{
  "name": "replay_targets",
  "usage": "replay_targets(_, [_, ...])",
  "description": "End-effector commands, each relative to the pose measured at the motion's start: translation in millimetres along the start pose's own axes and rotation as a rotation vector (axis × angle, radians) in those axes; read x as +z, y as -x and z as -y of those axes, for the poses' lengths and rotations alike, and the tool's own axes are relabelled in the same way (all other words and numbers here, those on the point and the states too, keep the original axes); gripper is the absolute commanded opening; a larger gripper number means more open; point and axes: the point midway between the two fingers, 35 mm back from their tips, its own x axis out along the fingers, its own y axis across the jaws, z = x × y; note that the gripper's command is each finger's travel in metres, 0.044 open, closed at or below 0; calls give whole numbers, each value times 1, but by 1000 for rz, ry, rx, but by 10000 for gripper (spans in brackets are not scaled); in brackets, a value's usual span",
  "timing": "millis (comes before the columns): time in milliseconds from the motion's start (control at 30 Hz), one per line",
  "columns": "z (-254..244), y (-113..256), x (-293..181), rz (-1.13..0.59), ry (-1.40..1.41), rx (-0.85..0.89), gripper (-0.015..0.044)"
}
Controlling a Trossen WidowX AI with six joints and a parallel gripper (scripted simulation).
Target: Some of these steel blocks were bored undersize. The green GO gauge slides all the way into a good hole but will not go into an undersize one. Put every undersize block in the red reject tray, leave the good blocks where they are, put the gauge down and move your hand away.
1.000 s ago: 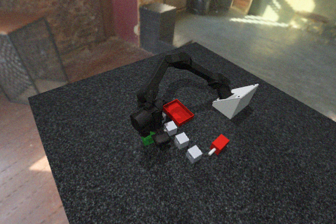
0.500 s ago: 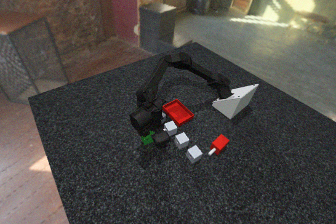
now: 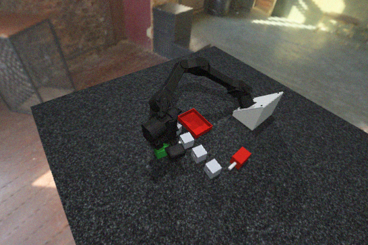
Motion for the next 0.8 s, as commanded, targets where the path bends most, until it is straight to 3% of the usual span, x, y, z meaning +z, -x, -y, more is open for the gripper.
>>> replay_targets(0, [-3,2,-2,8,8,-2,0])
replay_targets(767, [1,5,1,8,8,-2,0])
